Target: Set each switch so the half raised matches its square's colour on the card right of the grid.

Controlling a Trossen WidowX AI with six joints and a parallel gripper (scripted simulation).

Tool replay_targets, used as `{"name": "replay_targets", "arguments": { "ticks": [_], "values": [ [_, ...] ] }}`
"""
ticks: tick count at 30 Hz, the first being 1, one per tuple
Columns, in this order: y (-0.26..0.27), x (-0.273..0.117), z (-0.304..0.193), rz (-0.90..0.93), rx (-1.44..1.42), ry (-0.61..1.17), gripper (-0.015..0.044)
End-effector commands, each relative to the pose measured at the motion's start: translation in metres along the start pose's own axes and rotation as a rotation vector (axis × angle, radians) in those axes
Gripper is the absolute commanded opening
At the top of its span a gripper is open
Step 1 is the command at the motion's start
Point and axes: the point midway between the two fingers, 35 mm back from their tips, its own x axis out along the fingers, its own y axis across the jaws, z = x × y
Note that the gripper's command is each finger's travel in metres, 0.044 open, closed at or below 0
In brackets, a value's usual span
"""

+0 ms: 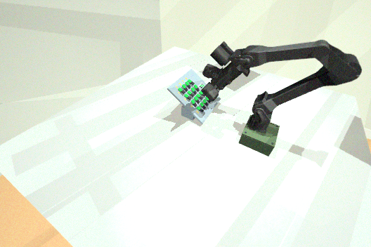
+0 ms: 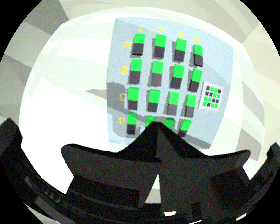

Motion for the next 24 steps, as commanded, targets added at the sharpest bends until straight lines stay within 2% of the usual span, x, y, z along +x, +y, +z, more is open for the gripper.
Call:
{"name": "replay_targets", "arguments": {
  "ticks": [1, 7, 12, 16, 24],
  "values": [
    [0.003, -0.004, -0.007, -0.002, 0.003, 0.014, 0.0],
    [0.028, -0.005, -0.042, 0.0, 0.005, 0.016, 0.0],
    [0.029, -0.002, -0.043, 0.001, 0.005, 0.014, 0.0],
    [0.029, 0.029, -0.044, 0.0, 0.005, -0.01, 0.0],
    [0.029, 0.031, -0.045, 0.0, 0.005, -0.012, 0.0]
  ]
}}
